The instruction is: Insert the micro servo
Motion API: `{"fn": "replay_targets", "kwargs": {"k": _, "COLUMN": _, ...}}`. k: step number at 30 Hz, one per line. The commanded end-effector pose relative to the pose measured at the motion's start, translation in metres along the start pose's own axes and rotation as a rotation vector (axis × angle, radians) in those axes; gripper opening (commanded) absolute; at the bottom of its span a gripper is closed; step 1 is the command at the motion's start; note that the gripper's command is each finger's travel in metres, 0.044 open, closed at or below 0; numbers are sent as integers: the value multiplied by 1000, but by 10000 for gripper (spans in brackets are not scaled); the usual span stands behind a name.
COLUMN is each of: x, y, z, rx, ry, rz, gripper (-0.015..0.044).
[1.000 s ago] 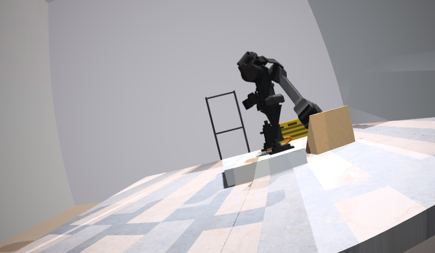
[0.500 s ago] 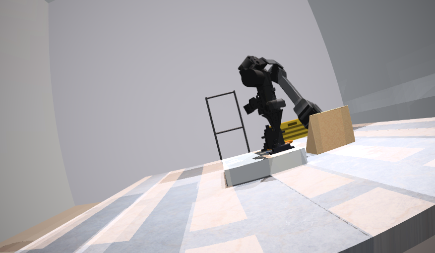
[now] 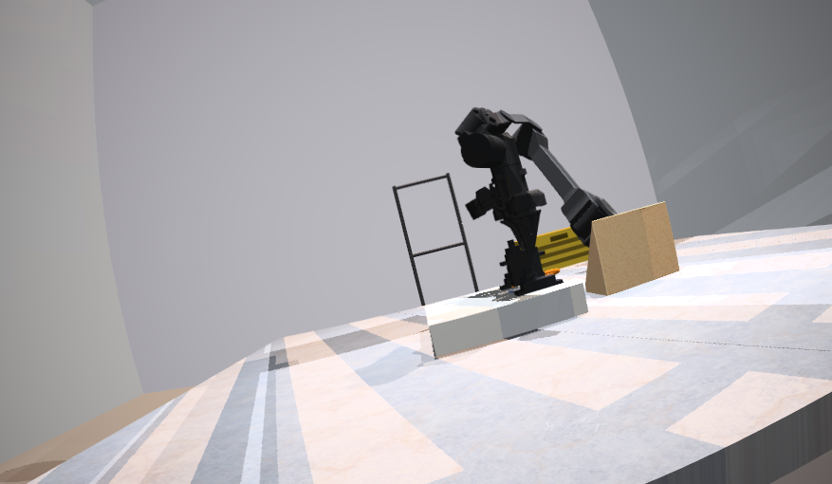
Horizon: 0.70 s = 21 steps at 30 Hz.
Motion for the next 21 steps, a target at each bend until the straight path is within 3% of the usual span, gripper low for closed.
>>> {"fn": "replay_targets", "kwargs": {"k": 1, "x": 2, "y": -1, "z": 1, "rx": -3, "ry": -7, "rz": 0, "gripper": 0}}
{"fn": "replay_targets", "kwargs": {"k": 21, "x": 16, "y": -1, "z": 1, "rx": -2, "ry": -8, "rz": 0, "gripper": 0}}
Point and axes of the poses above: the point midway between the two fingers, 35 mm back from their tips, its own x axis out along the fingers, its own y axis across the jaws, z = x × y, the point moved 1 cm from there along -x, back along the fingers, and after that the axes turned 11 degrees about x, right-handed, at the moved point
